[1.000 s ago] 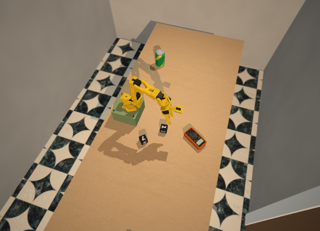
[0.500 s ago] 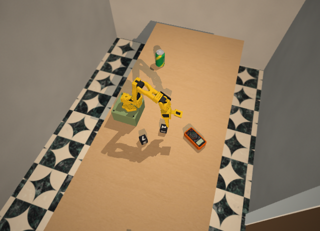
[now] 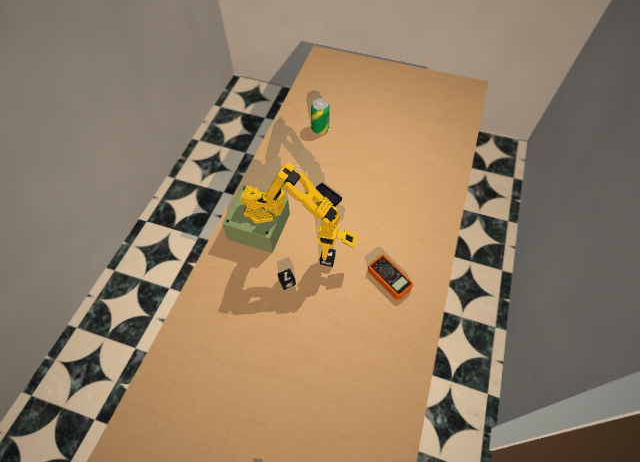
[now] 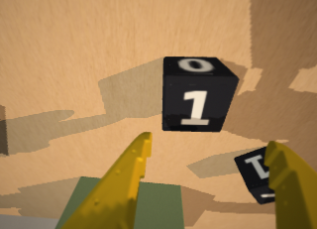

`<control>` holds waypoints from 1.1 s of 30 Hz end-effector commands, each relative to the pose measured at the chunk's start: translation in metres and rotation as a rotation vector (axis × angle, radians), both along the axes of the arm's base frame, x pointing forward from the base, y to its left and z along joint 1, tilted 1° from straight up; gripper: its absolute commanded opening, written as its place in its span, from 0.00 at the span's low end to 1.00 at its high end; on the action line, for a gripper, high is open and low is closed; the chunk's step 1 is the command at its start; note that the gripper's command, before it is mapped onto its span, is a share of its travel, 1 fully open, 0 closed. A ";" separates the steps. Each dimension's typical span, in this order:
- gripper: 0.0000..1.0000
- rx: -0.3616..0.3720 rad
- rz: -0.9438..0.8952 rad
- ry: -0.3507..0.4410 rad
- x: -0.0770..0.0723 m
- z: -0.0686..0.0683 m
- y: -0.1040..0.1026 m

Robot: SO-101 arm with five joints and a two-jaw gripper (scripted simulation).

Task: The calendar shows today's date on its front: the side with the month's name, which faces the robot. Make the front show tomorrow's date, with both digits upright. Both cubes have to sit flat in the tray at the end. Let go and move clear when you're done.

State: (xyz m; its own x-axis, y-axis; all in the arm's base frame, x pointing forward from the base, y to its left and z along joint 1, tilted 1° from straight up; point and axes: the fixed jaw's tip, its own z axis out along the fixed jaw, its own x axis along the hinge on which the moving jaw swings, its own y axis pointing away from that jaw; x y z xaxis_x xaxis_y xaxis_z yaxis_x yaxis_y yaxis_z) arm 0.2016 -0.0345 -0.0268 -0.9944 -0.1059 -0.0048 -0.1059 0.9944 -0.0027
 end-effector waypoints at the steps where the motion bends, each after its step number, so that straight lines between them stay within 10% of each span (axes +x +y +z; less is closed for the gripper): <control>1: 0.35 0.004 0.000 0.015 -0.001 -0.005 0.002; 33: 0.35 0.000 0.002 -0.006 0.006 -0.008 0.004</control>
State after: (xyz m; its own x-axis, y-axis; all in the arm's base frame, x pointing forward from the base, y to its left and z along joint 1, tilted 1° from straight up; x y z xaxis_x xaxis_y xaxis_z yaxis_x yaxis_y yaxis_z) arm 0.2052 -0.0322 -0.0310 -0.9942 -0.1077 -0.0063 -0.1077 0.9942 -0.0031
